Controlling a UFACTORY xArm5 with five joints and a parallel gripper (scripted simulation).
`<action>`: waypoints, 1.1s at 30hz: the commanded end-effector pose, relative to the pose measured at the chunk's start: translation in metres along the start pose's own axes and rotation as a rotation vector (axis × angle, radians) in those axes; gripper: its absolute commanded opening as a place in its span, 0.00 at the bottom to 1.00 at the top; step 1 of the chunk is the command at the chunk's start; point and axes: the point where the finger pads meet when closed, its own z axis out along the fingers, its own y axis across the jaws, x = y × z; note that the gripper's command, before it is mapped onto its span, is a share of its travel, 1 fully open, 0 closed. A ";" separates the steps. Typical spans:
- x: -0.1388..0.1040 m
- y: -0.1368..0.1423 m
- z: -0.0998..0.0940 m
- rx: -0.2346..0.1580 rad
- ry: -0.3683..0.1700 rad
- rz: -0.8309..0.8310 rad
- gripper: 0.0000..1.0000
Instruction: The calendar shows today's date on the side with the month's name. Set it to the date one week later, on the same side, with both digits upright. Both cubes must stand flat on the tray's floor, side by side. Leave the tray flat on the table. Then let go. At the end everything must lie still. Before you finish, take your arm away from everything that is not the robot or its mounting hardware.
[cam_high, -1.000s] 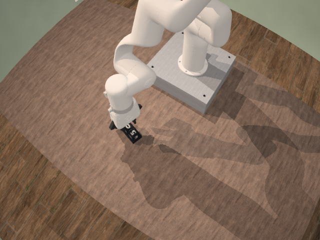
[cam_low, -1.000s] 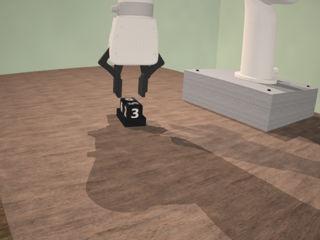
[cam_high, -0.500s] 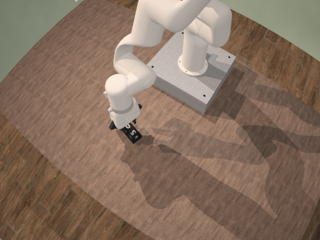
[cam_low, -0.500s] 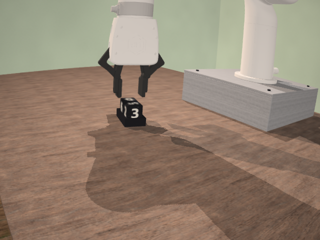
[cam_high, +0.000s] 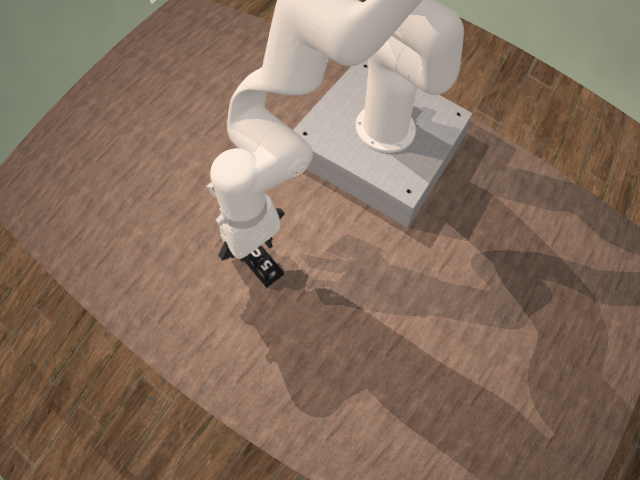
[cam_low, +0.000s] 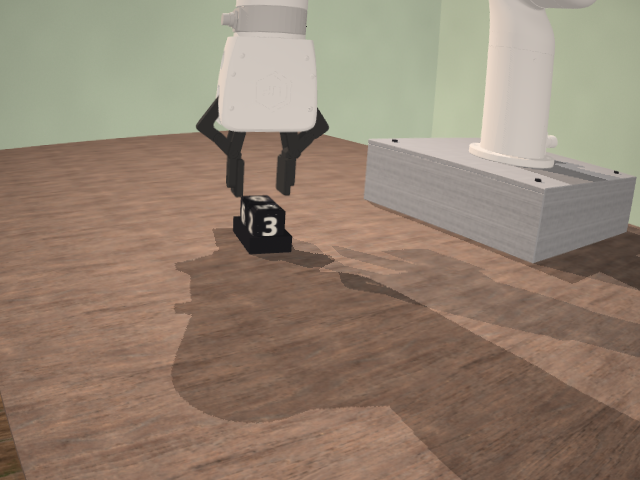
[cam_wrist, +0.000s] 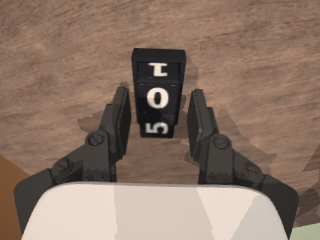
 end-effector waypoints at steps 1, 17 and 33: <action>0.000 -0.001 0.001 0.003 0.000 0.000 0.49; 0.000 -0.001 0.022 0.003 0.000 0.000 0.49; 0.000 -0.001 0.026 0.003 0.000 0.000 0.49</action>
